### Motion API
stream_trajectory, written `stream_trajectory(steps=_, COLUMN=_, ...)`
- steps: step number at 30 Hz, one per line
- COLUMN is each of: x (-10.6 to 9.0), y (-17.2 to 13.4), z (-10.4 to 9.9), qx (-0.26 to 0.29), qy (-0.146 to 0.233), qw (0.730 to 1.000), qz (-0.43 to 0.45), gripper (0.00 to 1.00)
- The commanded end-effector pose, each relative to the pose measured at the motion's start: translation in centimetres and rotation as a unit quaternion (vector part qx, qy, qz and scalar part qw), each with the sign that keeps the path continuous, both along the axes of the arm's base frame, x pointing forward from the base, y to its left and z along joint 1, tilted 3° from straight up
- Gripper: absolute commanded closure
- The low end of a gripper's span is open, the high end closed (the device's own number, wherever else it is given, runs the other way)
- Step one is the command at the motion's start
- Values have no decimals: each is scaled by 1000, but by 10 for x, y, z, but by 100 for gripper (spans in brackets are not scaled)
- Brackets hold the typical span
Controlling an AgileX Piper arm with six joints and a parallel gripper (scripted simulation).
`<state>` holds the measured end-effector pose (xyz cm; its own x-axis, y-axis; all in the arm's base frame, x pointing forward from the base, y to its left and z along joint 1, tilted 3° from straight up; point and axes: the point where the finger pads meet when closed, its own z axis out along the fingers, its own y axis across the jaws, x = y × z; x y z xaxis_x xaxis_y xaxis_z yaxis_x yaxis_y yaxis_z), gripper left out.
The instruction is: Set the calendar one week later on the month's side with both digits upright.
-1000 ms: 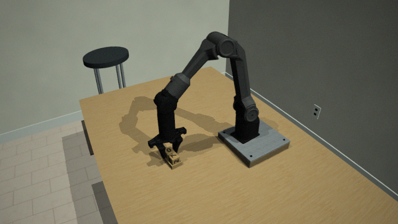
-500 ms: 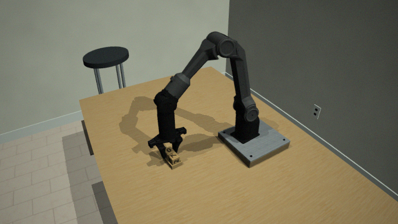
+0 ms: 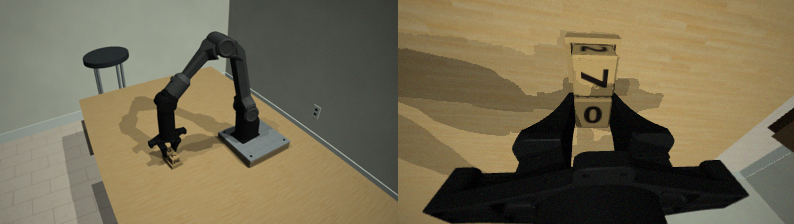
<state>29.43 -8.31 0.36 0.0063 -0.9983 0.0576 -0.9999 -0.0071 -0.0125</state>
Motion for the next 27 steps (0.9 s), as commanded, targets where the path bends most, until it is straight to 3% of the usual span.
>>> stream_trajectory(steps=1, x=-1, y=0, z=-1, qx=0, qy=1, qw=1000, qz=-1, gripper=62)
stream_trajectory(steps=20, x=-1, y=0, z=0, qx=0, qy=1, qw=1000, qz=-1, gripper=62)
stream_trajectory(steps=27, x=0, y=2, z=29, qx=0, qy=-2, qw=1000, qz=0, gripper=62)
